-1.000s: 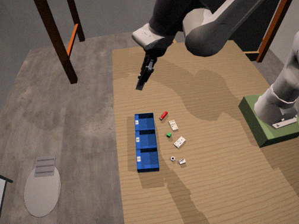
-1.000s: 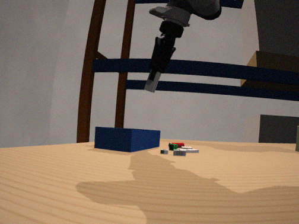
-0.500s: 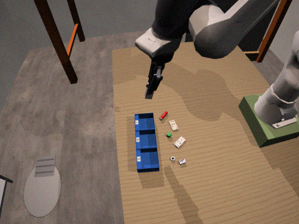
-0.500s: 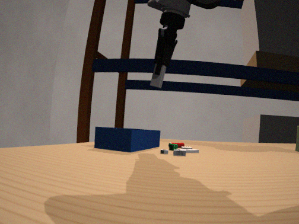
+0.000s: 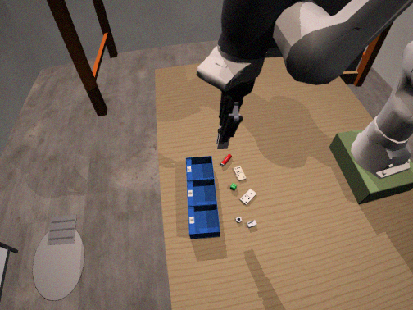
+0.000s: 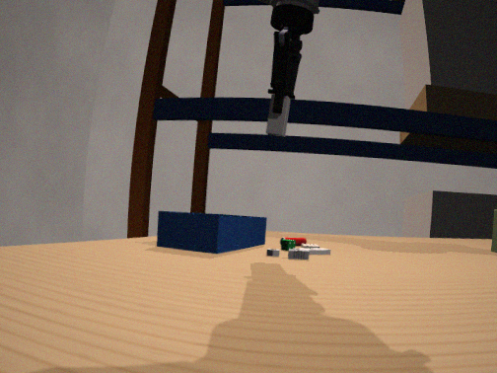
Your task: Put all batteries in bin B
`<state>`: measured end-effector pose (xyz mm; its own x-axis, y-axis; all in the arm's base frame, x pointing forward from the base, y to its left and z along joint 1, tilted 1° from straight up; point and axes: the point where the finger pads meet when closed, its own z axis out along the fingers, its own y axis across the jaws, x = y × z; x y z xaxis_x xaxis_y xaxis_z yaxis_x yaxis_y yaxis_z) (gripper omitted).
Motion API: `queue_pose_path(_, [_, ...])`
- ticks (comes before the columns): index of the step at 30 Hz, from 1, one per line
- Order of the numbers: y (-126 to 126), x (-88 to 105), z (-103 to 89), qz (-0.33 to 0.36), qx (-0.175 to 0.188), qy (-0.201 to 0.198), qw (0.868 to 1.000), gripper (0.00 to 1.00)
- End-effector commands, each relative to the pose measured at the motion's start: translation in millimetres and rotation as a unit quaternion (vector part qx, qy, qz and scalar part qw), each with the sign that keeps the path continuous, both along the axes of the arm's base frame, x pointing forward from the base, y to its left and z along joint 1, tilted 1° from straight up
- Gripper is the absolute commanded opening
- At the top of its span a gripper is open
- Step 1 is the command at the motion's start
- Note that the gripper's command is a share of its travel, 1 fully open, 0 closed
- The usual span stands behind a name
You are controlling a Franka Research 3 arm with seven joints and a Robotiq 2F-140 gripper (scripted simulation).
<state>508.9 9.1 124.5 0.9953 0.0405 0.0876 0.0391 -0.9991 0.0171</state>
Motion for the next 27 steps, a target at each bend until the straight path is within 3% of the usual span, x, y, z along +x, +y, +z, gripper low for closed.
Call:
queue_pose_path(1, [19,-23.8,2.7,0.017,0.003,0.023,1.000,0.05])
queue_pose_path(4, [19,-23.8,2.7,0.017,0.003,0.023,1.000,0.05])
queue_pose_path(6, [30,-35.5,6.0,0.039,0.007,0.051,0.998,0.05])
queue_pose_path(8, [30,-35.5,6.0,0.039,0.007,0.051,0.998,0.05])
queue_pose_path(11, [45,-50.2,10.1,0.039,0.007,0.051,0.998,0.05])
queue_pose_path(27, [45,-50.2,10.1,0.039,0.007,0.051,0.998,0.05])
